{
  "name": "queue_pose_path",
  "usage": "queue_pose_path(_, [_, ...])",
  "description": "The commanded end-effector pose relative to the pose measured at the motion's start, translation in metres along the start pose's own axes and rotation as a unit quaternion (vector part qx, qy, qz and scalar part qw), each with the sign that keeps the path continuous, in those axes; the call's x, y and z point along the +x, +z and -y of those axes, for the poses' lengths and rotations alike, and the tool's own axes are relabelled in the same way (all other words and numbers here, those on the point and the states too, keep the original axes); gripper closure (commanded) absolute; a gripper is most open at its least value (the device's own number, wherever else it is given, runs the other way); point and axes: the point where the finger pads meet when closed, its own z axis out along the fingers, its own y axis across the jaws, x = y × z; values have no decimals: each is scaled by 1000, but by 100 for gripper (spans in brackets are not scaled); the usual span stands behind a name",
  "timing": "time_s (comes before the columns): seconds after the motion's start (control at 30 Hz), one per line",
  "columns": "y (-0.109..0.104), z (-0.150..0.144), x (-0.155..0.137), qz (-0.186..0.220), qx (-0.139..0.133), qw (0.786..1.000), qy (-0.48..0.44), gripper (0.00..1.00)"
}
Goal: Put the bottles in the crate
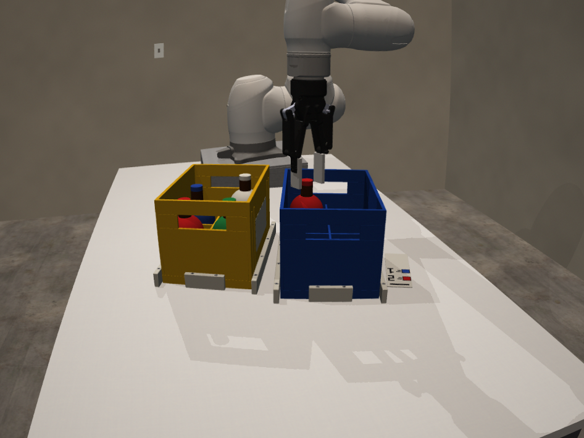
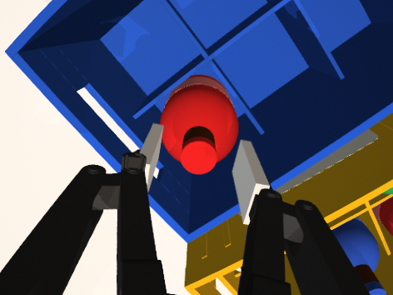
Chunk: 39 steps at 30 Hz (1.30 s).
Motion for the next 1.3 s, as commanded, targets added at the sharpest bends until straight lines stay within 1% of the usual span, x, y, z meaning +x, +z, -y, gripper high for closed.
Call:
queue_pose_path(0.0, [-6, 0, 0, 0, 0, 1000, 0, 62])
queue_pose_path(0.1, [-14, 0, 0, 0, 0, 1000, 0, 62])
queue_pose_path(0.17, [-14, 0, 0, 0, 0, 1000, 0, 62])
queue_pose_path(0.67, [-54, 0, 0, 0, 0, 1000, 0, 62])
queue_pose_path(0.73, [-54, 0, 0, 0, 0, 1000, 0, 62])
queue_pose_path(0.97, [-73, 0, 0, 0, 0, 1000, 0, 62])
queue_pose_path(1.27, [-73, 0, 0, 0, 0, 1000, 0, 62])
